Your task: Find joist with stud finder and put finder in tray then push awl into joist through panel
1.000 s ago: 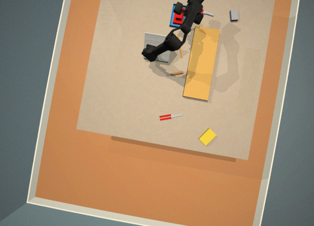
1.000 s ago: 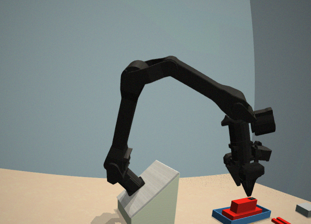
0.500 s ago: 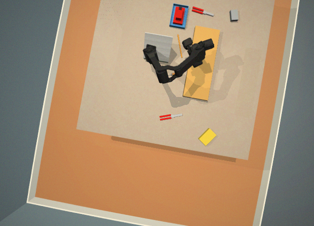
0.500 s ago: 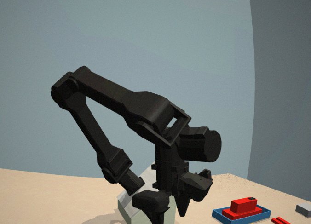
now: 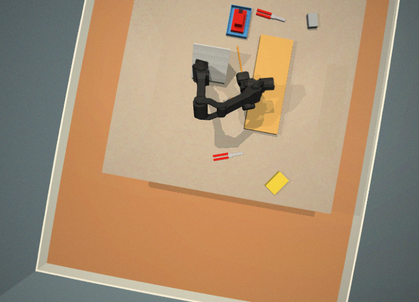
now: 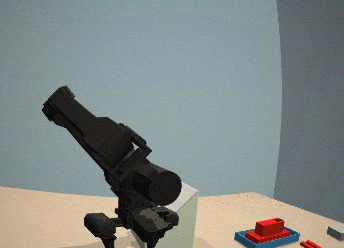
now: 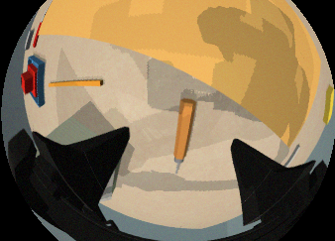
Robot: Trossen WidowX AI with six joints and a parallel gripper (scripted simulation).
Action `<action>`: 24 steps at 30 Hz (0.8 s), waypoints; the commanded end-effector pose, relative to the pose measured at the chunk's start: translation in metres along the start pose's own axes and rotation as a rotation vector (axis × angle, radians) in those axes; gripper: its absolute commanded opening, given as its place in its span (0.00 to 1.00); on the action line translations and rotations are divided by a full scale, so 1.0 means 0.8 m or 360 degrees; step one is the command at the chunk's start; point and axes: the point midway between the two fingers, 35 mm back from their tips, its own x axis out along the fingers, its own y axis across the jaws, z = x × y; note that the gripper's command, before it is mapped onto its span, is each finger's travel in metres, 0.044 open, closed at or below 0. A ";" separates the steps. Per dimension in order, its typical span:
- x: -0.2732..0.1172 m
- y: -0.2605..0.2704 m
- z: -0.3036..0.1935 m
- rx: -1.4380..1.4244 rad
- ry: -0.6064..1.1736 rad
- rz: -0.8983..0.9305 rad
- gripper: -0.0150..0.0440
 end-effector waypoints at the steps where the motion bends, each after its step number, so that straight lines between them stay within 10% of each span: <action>1: 0.000 -0.003 0.000 0.0005 0.0001 -0.0008 1.00; 24: 0.045 -0.003 0.004 0.0005 0.0000 -0.0008 1.00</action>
